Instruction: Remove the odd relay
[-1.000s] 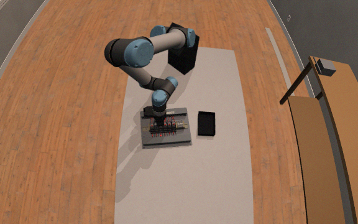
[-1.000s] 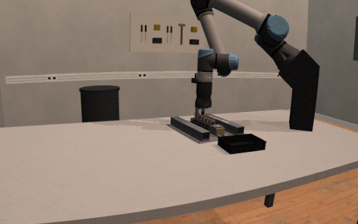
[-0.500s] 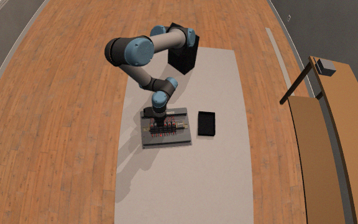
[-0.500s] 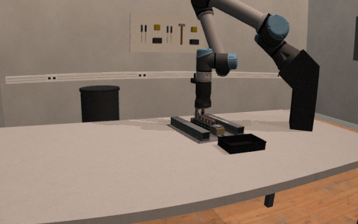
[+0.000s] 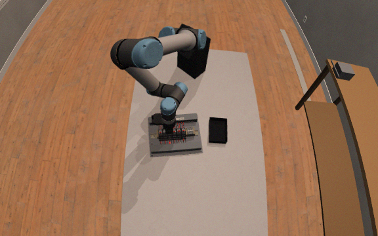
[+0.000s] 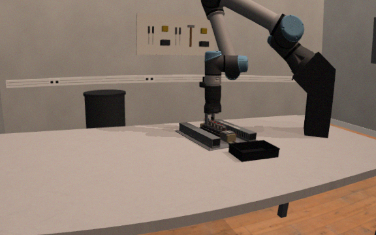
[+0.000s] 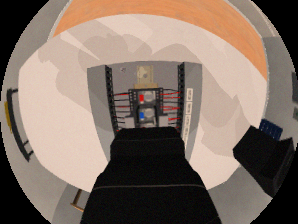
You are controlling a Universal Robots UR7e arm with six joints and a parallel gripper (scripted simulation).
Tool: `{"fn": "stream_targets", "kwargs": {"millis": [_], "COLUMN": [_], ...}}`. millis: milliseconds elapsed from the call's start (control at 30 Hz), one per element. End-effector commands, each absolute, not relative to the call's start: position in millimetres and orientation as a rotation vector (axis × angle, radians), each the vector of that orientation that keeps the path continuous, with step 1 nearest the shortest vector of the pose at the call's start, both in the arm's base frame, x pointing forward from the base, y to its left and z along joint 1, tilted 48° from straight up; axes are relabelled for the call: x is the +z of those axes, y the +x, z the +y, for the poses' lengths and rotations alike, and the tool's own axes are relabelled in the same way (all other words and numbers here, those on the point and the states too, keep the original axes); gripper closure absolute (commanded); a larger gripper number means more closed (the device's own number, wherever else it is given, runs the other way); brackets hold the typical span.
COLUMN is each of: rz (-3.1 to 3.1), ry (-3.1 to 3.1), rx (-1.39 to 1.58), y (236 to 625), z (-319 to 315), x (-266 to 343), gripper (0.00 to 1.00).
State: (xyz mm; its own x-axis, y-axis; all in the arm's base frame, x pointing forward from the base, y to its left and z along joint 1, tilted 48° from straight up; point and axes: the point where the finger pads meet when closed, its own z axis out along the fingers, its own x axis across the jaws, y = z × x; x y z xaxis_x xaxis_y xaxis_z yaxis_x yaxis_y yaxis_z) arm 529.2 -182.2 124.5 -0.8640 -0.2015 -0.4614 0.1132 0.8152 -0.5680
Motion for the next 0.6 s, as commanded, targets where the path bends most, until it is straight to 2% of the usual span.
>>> {"fn": "stream_targets", "kwargs": {"millis": [0, 567], "rz": [2.484, 2.509], "ry": [-0.064, -0.054], "rx": [-0.822, -0.828], "y": [529.3, 529.9], "z": [-182.0, -181.8], "x": [125.1, 125.5], "gripper": [1.0, 1.0]}}
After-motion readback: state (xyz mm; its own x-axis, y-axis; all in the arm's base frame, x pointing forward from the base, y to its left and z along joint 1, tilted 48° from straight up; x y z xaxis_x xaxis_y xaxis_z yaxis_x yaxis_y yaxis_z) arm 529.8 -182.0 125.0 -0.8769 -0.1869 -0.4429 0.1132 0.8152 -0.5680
